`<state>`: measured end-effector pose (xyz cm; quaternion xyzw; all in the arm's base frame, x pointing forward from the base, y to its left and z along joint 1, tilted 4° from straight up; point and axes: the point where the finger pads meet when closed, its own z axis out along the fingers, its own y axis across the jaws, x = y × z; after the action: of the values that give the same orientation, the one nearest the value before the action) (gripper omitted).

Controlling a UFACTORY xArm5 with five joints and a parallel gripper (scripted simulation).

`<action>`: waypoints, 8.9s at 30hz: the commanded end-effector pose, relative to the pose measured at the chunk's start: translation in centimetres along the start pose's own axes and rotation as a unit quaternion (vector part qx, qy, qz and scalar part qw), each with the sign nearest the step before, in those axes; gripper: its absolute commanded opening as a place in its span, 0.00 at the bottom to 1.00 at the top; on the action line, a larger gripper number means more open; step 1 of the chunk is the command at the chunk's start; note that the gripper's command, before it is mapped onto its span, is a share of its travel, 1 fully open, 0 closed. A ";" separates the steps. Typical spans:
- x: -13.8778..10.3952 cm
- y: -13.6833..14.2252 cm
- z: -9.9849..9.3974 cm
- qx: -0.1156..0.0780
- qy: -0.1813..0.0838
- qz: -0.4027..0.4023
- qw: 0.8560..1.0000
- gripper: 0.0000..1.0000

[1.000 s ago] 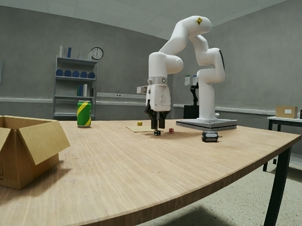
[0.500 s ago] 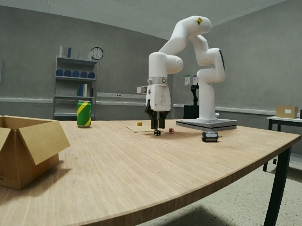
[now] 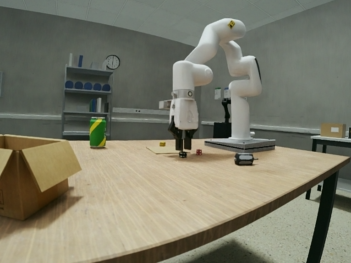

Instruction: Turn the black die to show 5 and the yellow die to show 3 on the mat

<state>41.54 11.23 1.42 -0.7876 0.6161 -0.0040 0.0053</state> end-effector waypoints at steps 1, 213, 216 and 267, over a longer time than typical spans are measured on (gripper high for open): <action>0.1 -0.2 -0.1 0.002 0.000 0.000 1.000 0.36; 13.4 0.8 -8.3 0.011 0.004 0.148 0.989 0.15; 13.4 0.8 -8.0 0.011 0.004 0.148 0.989 0.15; 14.0 0.7 0.6 0.011 0.004 0.148 0.989 0.15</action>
<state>44.09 -2.51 0.70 -0.6879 0.7256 -0.0116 0.0109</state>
